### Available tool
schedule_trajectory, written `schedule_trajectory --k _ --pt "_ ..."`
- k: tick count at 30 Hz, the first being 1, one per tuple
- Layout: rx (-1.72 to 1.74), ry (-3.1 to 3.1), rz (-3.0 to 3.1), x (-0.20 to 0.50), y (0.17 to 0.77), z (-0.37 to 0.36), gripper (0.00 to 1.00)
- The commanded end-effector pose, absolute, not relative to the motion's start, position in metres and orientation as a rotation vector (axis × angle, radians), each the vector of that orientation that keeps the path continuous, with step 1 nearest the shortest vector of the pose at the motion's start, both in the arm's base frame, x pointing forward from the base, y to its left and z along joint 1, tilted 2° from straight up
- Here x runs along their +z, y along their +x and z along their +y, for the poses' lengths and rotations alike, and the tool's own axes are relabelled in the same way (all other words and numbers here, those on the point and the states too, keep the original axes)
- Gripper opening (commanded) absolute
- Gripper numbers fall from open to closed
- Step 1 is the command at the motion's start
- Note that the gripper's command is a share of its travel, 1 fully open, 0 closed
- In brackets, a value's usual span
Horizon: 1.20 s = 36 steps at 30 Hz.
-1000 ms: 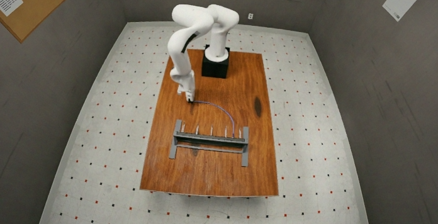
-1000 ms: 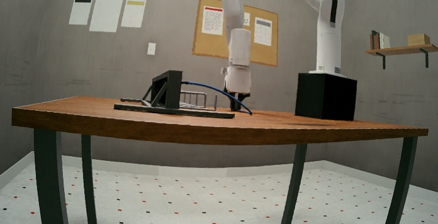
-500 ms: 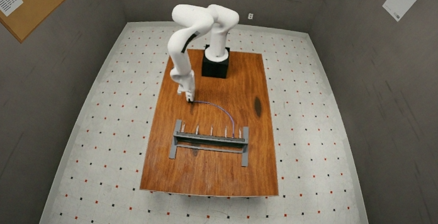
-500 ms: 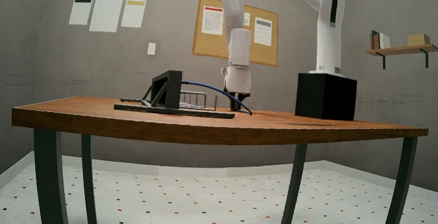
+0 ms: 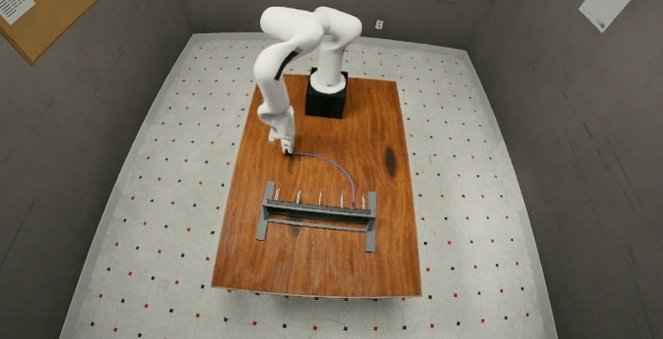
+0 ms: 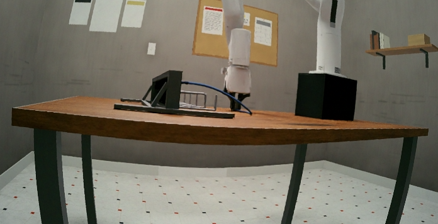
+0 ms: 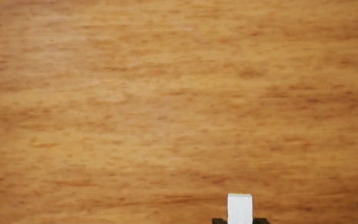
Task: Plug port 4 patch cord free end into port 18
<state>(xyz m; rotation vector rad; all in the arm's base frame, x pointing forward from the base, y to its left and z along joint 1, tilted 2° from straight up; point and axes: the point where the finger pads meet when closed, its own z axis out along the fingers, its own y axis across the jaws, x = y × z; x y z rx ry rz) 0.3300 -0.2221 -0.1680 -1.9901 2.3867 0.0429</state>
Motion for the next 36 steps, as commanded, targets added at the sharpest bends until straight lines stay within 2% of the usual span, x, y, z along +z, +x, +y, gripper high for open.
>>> schedule_trajectory --k 1,36 --pt "0.041 -1.99 2.386 -0.168 0.331 -0.223 0.0" --pt "0.041 -1.99 2.386 -0.139 0.33 -0.224 0.0"
